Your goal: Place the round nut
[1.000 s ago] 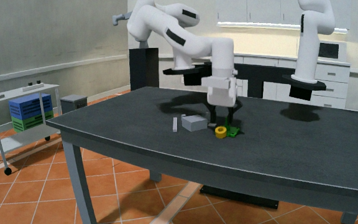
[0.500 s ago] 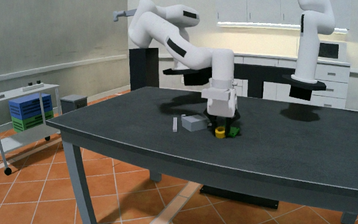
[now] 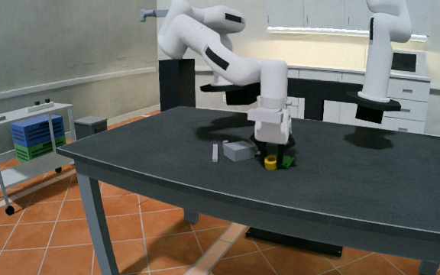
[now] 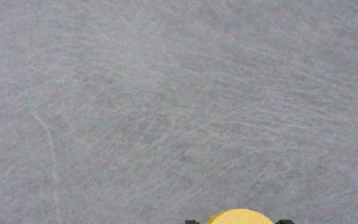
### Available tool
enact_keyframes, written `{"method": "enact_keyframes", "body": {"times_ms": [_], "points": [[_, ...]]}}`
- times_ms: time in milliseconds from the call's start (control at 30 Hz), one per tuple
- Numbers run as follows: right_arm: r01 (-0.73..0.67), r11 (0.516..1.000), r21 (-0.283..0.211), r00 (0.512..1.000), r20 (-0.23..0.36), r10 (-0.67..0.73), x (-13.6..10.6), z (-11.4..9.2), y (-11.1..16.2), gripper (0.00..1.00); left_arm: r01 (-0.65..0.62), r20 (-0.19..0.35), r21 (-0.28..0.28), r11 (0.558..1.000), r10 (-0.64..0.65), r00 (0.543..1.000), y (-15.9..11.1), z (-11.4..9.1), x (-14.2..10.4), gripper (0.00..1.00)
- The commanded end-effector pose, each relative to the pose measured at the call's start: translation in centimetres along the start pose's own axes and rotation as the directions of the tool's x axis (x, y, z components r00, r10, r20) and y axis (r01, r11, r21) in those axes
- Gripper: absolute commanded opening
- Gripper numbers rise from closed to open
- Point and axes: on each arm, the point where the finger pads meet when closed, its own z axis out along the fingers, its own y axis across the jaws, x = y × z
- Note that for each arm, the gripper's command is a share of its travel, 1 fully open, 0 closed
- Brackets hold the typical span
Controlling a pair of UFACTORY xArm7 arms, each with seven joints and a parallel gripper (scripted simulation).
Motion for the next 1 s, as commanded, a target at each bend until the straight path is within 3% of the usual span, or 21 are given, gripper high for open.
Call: {"method": "enact_keyframes", "body": {"times_ms": [0, 200, 600, 967], "points": [[0.0, 1.0, 0.001, 1.0, -0.001, 0.0, 0.1, -0.1, -0.1, 0.0, 0.0, -0.002, 0.0, 1.0, 0.0, 1.0, 0.0, -0.1, 0.0, 1.0], [0.0, 1.0, 0.002, 1.0, -0.001, 0.0, 0.1, -0.5, -0.1, 0.0, 0.0, -0.002, 0.0, 1.0, 0.0, 1.0, 0.0, -0.1, 0.0, 1.0], [0.0, 1.0, 0.002, 1.0, -0.001, 0.0, 0.1, -4.9, -0.1, 0.0, 0.0, -0.002, 0.0, 1.0, 0.0, 1.0, 0.0, -0.1, 0.0, 1.0], [0.0, 1.0, 0.001, 1.0, -0.002, 0.0, 0.1, -5.1, -0.1, 0.0, 0.0, -0.002, 0.0, 1.0, 0.0, 1.0, 0.0, -0.1, 0.0, 1.0]]}}
